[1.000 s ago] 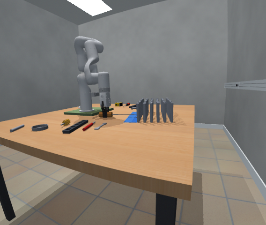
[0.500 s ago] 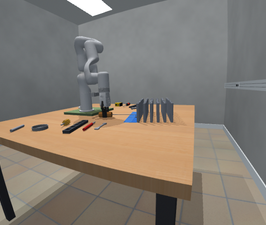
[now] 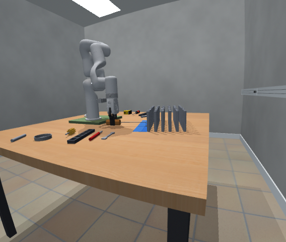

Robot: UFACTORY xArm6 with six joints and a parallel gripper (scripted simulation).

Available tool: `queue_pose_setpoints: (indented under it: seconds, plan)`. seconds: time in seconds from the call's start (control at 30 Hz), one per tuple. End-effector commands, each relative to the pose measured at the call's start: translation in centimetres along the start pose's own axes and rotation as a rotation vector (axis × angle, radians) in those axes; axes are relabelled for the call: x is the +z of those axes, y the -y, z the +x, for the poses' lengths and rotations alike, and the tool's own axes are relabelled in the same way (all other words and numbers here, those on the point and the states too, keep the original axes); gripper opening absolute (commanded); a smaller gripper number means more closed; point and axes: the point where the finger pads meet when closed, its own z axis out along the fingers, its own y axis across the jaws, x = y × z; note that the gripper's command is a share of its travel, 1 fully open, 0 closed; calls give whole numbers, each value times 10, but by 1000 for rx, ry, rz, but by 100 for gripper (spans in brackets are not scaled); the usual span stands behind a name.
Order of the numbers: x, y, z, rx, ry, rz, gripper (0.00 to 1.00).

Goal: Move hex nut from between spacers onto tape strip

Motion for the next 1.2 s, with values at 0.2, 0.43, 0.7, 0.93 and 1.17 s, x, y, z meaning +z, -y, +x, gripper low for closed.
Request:
queue_pose_setpoints:
  seconds: [0.2, 0.43, 0.7, 0.93, 1.17]
  plan:
    - [-10, 1, -1, 0, 2, 2, 0]
    - [-12, 1, -1, 0, 2, 2, 0]
    - [-12, 0, -1, 0, 2, 2, 0]
    - [-12, -4, -1, 0, 2, 2, 0]
    - [-12, -11, -1, 0, 2, 2, 0]
